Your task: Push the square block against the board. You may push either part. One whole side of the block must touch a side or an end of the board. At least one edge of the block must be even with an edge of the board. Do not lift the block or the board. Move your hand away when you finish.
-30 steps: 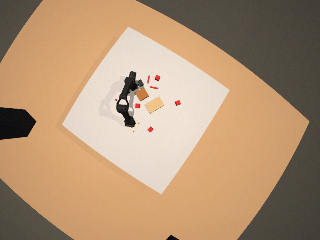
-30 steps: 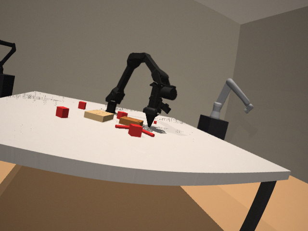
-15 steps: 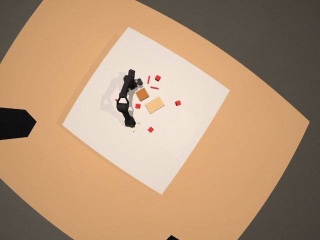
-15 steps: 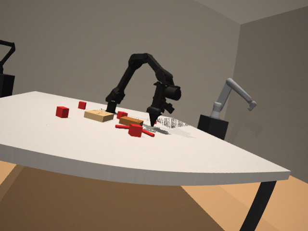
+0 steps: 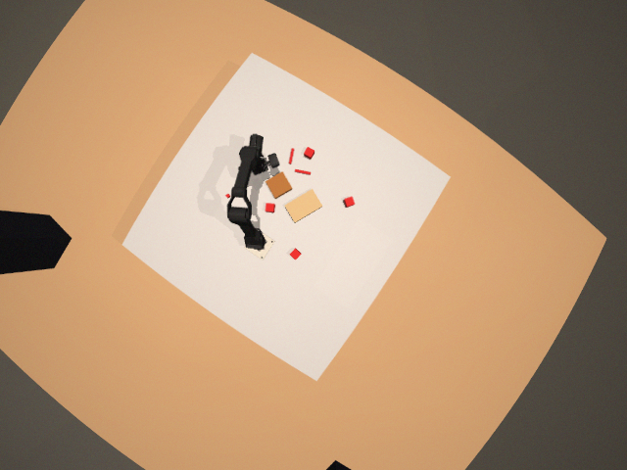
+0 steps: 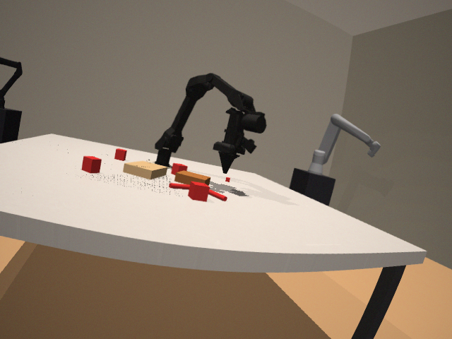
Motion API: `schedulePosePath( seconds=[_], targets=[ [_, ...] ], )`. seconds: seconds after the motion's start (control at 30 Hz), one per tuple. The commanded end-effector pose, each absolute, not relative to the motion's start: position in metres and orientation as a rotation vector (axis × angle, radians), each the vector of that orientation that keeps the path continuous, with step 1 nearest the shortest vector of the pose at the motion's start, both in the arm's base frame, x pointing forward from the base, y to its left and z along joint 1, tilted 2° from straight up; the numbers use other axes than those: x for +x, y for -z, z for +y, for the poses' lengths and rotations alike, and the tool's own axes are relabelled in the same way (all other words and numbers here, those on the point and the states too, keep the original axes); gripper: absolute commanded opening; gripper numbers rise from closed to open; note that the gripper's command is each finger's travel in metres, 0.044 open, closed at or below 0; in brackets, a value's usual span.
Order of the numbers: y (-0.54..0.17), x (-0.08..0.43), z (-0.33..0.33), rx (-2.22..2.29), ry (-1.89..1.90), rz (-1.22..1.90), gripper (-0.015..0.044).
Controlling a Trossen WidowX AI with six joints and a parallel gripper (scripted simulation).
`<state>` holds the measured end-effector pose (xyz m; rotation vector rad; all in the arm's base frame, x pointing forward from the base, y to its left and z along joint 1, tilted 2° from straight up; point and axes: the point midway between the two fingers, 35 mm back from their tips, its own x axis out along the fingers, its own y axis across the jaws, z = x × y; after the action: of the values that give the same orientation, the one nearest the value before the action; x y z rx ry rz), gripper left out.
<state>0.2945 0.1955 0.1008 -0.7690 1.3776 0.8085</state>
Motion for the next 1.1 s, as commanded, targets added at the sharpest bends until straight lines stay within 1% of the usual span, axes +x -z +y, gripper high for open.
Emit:
schedulePosePath(
  seconds=[0.0, 0.53, 1.07],
  targets=[
    [-0.106, 0.289, 0.189, -0.664, -0.710, 1.402, 0.0000],
    [-0.107, 0.260, 0.158, -0.228, -0.287, 1.516, 0.0000],
    [-0.102, 0.229, 0.130, 0.210, 0.145, 1.541, 0.0000]
  ],
)
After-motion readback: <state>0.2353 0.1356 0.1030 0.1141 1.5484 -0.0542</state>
